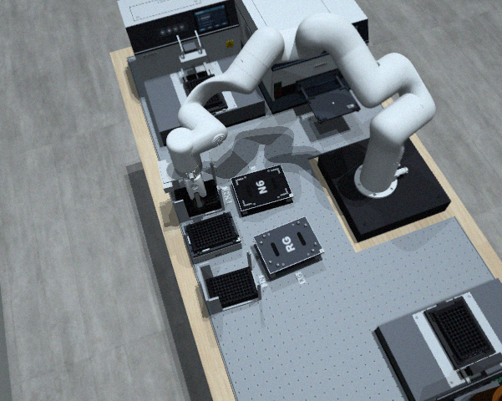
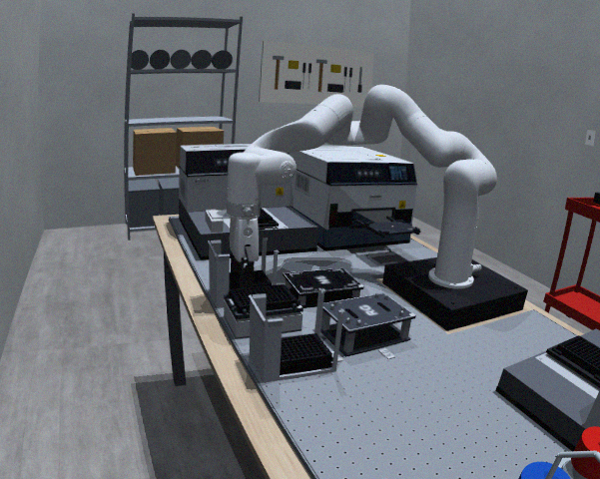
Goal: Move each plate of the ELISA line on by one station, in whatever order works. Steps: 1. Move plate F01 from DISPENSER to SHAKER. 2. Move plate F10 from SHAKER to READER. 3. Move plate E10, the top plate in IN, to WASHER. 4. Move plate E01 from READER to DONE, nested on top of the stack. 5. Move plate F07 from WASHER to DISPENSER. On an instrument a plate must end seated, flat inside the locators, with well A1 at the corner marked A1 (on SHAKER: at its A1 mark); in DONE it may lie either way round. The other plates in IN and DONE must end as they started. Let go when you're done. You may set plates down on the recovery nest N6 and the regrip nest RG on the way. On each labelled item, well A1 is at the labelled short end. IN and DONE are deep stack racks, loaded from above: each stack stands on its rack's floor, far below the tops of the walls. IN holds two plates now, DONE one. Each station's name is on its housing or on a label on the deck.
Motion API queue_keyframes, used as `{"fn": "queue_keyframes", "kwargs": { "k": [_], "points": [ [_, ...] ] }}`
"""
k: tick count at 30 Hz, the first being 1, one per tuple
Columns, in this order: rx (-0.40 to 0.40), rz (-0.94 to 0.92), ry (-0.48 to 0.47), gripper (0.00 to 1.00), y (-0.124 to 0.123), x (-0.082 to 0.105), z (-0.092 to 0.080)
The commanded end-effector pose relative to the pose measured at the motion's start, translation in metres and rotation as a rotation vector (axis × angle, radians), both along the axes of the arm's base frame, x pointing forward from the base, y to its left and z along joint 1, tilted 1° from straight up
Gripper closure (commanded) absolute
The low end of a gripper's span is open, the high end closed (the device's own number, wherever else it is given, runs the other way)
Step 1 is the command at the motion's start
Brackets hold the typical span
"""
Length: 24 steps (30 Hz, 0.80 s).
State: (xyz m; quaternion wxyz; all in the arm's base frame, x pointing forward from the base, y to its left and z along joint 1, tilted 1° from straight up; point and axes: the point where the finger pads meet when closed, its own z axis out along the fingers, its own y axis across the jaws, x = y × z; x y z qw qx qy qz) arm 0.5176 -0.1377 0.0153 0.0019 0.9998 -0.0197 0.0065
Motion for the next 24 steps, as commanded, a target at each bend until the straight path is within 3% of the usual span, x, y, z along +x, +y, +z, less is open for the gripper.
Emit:
{"fn": "queue_keyframes", "kwargs": {
  "k": [1, 24],
  "points": [
    [-0.001, 0.0, -0.004, 1.0, 0.0, 0.0016, 0.0017],
    [-0.001, 0.0, -0.004, 1.0, 0.0, 0.0017, -0.0049]
  ]
}}
